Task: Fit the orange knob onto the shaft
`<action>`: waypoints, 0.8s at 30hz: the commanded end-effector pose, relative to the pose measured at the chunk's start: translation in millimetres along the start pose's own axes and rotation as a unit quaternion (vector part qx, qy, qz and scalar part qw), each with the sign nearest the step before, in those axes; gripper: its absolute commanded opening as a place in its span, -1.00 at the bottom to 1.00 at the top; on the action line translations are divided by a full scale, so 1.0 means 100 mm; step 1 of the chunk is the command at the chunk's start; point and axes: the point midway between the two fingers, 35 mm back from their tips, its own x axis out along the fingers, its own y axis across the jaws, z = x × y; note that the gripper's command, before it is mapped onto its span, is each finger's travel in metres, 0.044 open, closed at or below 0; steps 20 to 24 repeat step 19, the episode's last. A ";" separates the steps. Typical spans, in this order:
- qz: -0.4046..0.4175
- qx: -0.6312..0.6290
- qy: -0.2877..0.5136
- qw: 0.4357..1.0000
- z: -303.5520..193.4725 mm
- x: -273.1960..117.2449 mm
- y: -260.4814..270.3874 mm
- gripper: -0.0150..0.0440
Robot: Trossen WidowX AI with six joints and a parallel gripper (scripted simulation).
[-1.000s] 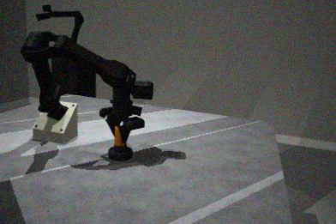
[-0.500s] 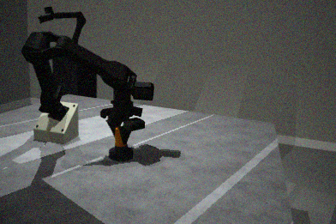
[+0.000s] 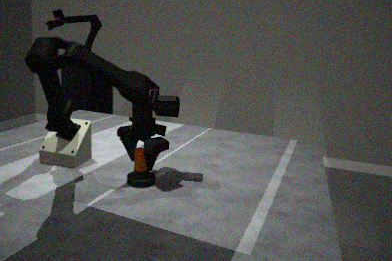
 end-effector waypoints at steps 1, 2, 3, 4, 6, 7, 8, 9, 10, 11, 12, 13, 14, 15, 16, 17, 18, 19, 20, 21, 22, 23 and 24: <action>0.000 -0.001 0.000 1.000 0.00 0.00 0.00 1.00; 0.000 -0.001 0.000 1.000 0.00 0.00 0.00 1.00; 0.000 -0.001 0.000 1.000 0.00 -0.03 -0.01 1.00; 0.000 -0.001 -0.001 1.000 0.02 -0.10 -0.01 1.00; 0.002 -0.001 -0.003 1.000 0.04 -0.39 -0.02 1.00; 0.002 -0.001 -0.003 1.000 0.04 -0.56 -0.02 1.00; 0.002 -0.001 -0.003 1.000 0.04 -0.72 -0.02 1.00; 0.002 -0.001 -0.002 1.000 0.02 -0.85 -0.01 1.00; 0.002 -0.001 -0.002 1.000 0.01 -0.93 0.00 1.00; 0.002 -0.001 -0.002 1.000 0.01 -0.96 0.01 1.00; 0.002 -0.001 -0.002 1.000 0.01 -0.96 0.01 1.00; 0.002 -0.001 -0.002 1.000 0.03 -0.96 0.00 1.00; 0.002 0.000 -0.002 1.000 0.05 -0.96 -0.01 1.00; 0.002 0.000 -0.002 1.000 0.05 -0.96 -0.01 1.00; 0.002 0.000 -0.002 1.000 0.05 -0.96 -0.01 1.00; 0.002 0.000 -0.002 1.000 0.05 -0.96 -0.01 1.00; 0.002 0.000 -0.002 1.000 0.05 -0.96 -0.01 1.00; 0.002 0.000 -0.002 1.000 0.05 -0.96 -0.01 1.00; 0.002 0.000 -0.002 1.000 0.05 -0.96 -0.01 1.00; 0.002 0.000 -0.002 1.000 0.05 -0.96 -0.01 1.00; 0.002 0.000 -0.002 1.000 0.05 -0.96 -0.01 1.00; 0.002 0.000 -0.002 1.000 0.05 -0.96 -0.01 1.00; 0.002 0.000 -0.002 1.000 0.05 -0.96 -0.01 1.00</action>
